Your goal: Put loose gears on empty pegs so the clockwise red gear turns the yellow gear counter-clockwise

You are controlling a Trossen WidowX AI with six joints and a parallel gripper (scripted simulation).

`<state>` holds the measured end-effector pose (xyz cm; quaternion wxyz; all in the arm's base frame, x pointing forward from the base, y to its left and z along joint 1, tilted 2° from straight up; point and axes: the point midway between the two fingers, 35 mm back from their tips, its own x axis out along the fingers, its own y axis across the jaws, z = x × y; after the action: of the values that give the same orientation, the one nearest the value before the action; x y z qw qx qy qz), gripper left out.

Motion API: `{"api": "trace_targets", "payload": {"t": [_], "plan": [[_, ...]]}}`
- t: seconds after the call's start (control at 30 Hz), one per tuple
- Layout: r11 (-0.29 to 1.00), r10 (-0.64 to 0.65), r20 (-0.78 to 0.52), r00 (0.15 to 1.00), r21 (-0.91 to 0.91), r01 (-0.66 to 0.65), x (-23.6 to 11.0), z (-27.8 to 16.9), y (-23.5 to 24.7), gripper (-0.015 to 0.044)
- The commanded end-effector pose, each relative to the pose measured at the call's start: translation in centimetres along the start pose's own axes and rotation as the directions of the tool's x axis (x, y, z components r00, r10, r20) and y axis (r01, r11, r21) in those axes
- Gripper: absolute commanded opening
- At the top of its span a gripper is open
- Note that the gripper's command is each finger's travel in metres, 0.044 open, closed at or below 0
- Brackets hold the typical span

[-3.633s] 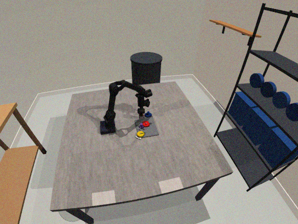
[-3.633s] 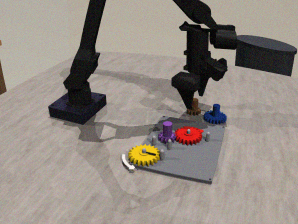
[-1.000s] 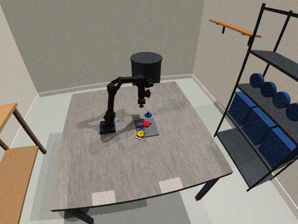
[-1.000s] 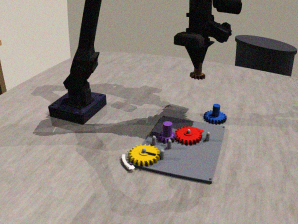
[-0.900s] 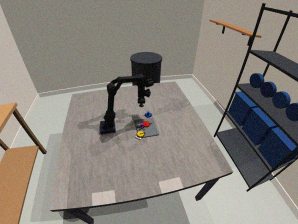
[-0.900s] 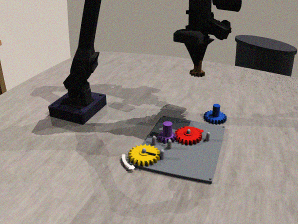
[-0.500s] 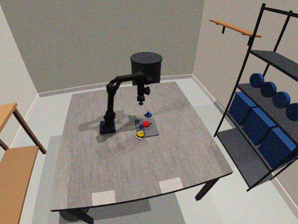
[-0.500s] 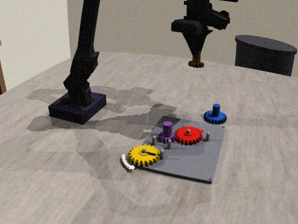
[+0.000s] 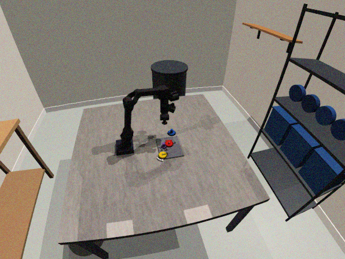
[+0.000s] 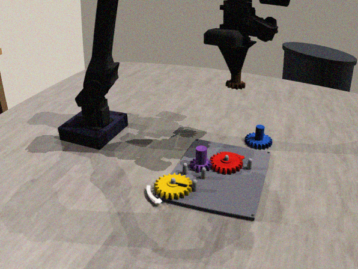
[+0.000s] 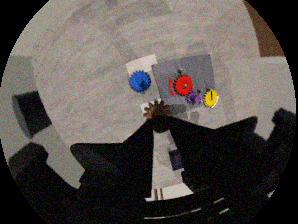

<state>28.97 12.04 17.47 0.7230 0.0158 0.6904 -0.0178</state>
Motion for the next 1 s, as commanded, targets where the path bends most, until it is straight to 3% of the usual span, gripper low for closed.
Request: {"api": "trace_targets", "payload": {"t": [0.0, 0.97], "plan": [[1.0, 0.004, 0.004, 1.0, -0.004, -0.004, 0.2, 0.0, -0.8, 0.0], [1.0, -0.002, 0.004, 1.0, -0.004, 0.002, 3.0, 0.4, -7.5, 0.0]]}}
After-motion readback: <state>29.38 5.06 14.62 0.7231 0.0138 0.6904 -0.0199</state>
